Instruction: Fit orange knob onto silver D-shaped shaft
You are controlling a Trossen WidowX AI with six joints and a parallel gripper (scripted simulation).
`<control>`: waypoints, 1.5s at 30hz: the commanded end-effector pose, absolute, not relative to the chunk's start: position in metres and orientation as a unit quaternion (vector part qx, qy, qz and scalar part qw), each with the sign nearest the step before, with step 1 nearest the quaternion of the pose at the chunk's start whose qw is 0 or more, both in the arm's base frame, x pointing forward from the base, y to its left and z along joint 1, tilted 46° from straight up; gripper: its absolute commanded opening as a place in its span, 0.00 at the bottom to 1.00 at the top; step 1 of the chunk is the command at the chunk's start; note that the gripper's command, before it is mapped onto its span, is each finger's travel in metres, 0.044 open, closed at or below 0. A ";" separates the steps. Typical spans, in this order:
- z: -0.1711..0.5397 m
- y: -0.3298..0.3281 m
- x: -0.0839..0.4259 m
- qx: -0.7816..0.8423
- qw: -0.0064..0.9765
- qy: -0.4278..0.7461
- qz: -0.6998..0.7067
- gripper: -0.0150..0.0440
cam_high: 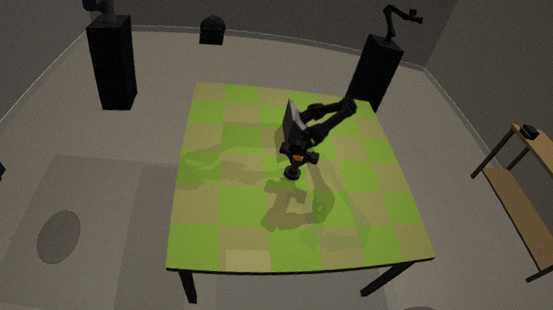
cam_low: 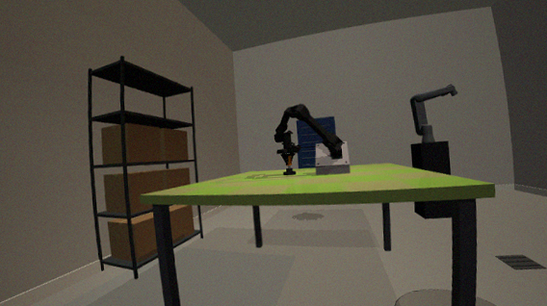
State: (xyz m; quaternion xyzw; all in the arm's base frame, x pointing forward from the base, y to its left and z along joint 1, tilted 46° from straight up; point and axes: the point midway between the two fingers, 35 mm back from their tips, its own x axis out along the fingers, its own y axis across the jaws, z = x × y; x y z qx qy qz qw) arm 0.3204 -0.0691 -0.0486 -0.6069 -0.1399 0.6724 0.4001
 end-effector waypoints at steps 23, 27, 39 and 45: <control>-0.052 -0.066 0.321 -0.609 0.398 -0.141 0.671 0.25; -0.052 -0.066 0.321 -0.613 0.392 -0.148 0.670 0.25; -0.052 -0.066 0.321 -0.613 0.393 -0.147 0.670 0.25; -0.053 -0.065 0.321 -0.603 0.407 -0.131 0.673 0.25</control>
